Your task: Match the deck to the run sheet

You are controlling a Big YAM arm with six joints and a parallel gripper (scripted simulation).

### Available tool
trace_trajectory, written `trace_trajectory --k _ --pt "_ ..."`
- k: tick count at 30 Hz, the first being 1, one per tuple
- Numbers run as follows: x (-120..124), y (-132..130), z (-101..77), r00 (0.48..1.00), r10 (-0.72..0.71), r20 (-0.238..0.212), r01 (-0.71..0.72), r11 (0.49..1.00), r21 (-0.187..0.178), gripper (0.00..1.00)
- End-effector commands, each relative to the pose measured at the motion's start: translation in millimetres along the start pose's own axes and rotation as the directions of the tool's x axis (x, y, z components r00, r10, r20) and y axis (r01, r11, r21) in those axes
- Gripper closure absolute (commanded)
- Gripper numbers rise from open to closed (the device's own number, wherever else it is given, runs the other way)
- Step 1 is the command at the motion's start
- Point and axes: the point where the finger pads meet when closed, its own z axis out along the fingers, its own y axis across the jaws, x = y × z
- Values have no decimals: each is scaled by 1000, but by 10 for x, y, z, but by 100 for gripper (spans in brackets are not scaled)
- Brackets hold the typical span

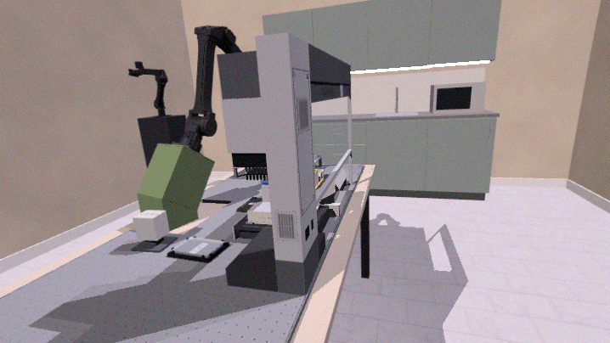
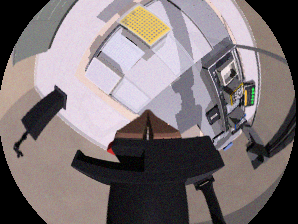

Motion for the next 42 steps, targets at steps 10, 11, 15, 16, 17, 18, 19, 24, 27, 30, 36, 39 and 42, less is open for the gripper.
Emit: trace_trajectory --k 10,11,15,16,17,18,19,24,27,30,36,39,42 --pt "-61 47 -289 999 18 37 -16 999 -41 100" --pt "-61 47 -289 999 18 37 -16 999 -41 100" --pt "-61 47 -289 999 18 37 -16 999 -41 100" --pt "-61 47 -289 999 18 37 -16 999 -41 100" --pt "-61 47 -289 999 18 37 -16 999 -41 100" --pt "-204 -8 -357 997 56 55 -53 997 -47 100" --pt "-295 -11 -425 995 78 67 -74 995 -59 100" --pt "-465 -193 -450 983 174 66 -170 983 -62 100" --pt "-499 -230 -454 979 193 65 -189 980 -63 100" --pt "-601 -338 -469 966 250 64 -245 967 -65 100" --pt "-798 -556 -299 933 358 35 -357 933 -39 100" --pt "-629 -669 -112 911 413 1 -413 911 1 100" --pt "-662 -540 -192 893 450 3 -450 893 -25 100"
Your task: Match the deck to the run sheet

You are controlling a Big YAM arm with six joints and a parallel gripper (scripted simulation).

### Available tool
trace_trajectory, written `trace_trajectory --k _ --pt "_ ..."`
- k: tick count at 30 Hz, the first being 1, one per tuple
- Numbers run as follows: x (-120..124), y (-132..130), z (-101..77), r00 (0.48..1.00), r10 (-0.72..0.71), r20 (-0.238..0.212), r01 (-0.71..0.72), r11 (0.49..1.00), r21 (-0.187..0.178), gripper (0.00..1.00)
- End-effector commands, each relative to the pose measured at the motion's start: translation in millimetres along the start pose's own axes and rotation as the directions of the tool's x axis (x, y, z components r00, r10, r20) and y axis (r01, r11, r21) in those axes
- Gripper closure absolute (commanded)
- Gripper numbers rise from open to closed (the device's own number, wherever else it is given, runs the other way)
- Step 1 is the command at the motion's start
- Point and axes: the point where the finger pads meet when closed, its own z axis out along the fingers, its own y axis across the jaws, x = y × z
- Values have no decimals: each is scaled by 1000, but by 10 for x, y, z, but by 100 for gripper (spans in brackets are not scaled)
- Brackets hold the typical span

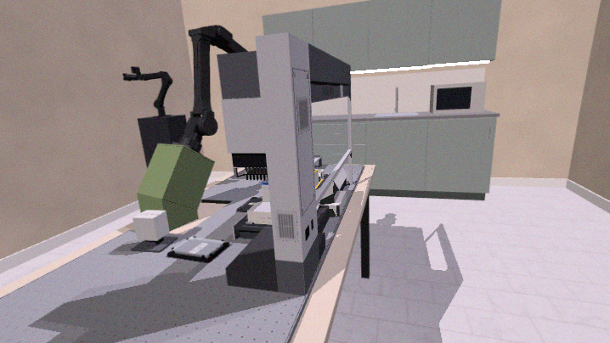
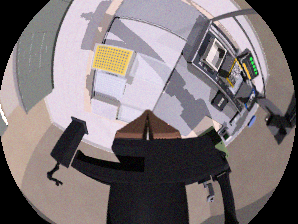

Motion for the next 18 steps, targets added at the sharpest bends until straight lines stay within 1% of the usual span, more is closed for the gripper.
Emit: trace_trajectory --k 1,2,3,4,10,17,18 --pt "1 114 -71 997 71 -5 -71 997 -14 100" --pt "1 114 -71 997 71 -5 -71 997 -14 100" --pt "-23 104 -184 995 95 11 -95 995 -31 100" --pt "-29 100 -193 993 116 13 -116 993 -33 100" --pt "-29 98 -192 972 234 9 -234 972 -34 100" --pt "-28 97 -190 930 368 4 -367 930 -34 100" --pt "-28 97 -190 930 368 4 -367 930 -34 100"
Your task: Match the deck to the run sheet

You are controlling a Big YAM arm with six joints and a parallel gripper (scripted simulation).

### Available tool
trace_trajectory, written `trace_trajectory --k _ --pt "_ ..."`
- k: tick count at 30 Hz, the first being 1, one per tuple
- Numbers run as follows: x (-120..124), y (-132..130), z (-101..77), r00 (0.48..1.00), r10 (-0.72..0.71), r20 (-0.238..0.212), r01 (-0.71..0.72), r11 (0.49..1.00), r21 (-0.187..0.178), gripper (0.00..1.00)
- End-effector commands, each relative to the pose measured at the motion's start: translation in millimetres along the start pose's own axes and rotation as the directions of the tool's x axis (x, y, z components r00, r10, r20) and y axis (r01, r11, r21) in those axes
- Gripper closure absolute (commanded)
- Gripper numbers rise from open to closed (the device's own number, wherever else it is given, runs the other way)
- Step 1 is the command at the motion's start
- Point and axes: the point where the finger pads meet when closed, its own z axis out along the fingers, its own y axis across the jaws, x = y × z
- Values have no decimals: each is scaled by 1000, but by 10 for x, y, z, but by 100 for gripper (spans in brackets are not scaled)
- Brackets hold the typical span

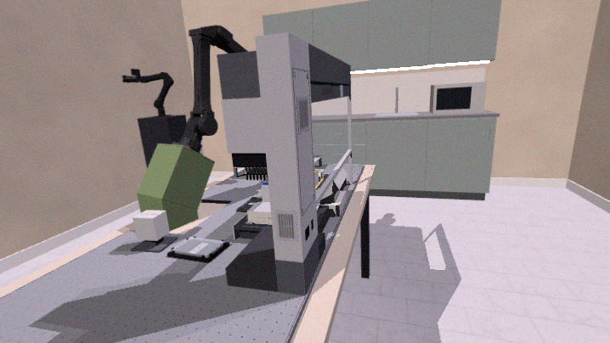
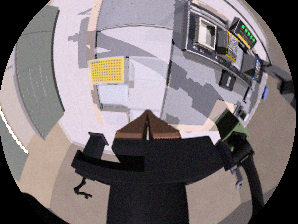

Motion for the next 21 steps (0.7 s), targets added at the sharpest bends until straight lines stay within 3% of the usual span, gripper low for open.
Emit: trace_trajectory --k 1,5,6,16,18,19,20,21 --pt "-12 96 -202 997 76 7 -76 996 -36 100" --pt "-11 96 -202 993 116 5 -116 993 -36 100" --pt "-168 168 -221 989 149 15 -148 988 -44 100" --pt "-675 99 -227 940 340 11 -340 940 -40 100" --pt "-675 99 -227 940 340 11 -340 940 -40 100" --pt "-660 -44 -90 932 362 5 -362 932 -1 100" --pt "-776 86 -234 926 377 11 -377 926 -40 100" --pt "-827 79 -238 918 395 10 -395 918 -40 100"
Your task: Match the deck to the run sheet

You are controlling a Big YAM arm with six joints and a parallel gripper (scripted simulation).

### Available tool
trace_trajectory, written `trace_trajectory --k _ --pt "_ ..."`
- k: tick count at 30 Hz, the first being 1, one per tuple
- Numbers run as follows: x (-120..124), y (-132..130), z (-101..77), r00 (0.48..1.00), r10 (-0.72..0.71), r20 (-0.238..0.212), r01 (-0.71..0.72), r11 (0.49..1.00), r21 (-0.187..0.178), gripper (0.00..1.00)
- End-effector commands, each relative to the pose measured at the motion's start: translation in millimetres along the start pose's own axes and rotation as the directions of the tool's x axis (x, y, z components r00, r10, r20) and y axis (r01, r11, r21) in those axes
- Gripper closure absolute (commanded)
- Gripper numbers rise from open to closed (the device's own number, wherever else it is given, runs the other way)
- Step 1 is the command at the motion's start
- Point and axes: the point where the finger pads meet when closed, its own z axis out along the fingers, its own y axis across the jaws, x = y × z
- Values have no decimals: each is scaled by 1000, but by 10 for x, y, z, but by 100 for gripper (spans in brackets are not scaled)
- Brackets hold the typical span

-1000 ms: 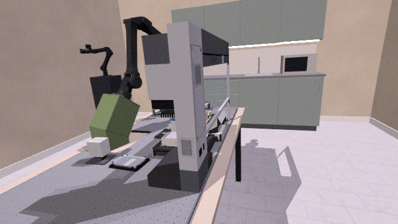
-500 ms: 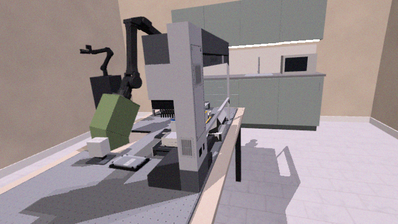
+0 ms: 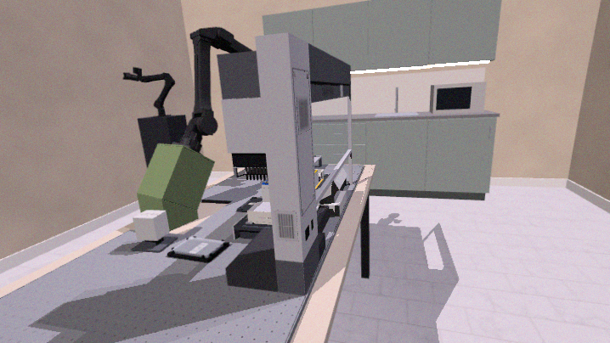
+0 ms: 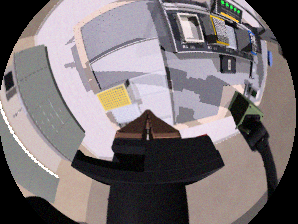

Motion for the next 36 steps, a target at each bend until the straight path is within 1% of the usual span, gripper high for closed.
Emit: trace_trajectory --k 1,3,6,7,8,10,12,14,18,28,31,32,33,36 --pt "-205 208 -182 996 88 14 -87 996 -35 100" --pt "-305 228 -189 992 127 14 -127 991 -35 100" --pt "-331 232 -191 982 187 13 -186 982 -36 100" --pt "-288 82 -61 978 207 9 -207 978 1 100" --pt "-190 72 -83 978 210 -2 -210 978 -1 100" --pt "-199 144 -150 969 247 -2 -247 969 -19 100" --pt "-200 146 -153 958 285 -3 -285 958 -20 100" --pt "-200 146 -153 958 285 -3 -285 958 -20 100" --pt "-209 143 -153 932 363 -3 -363 932 -20 100" --pt "-209 141 -151 841 541 -7 -541 841 -18 100" --pt "-208 141 -150 841 541 -7 -541 841 -18 100" --pt "-296 18 -192 821 571 -3 -570 821 -36 100" --pt "-312 -10 -190 810 586 -7 -586 809 -44 100" --pt "-346 -156 -182 774 633 -8 -633 773 -43 100"
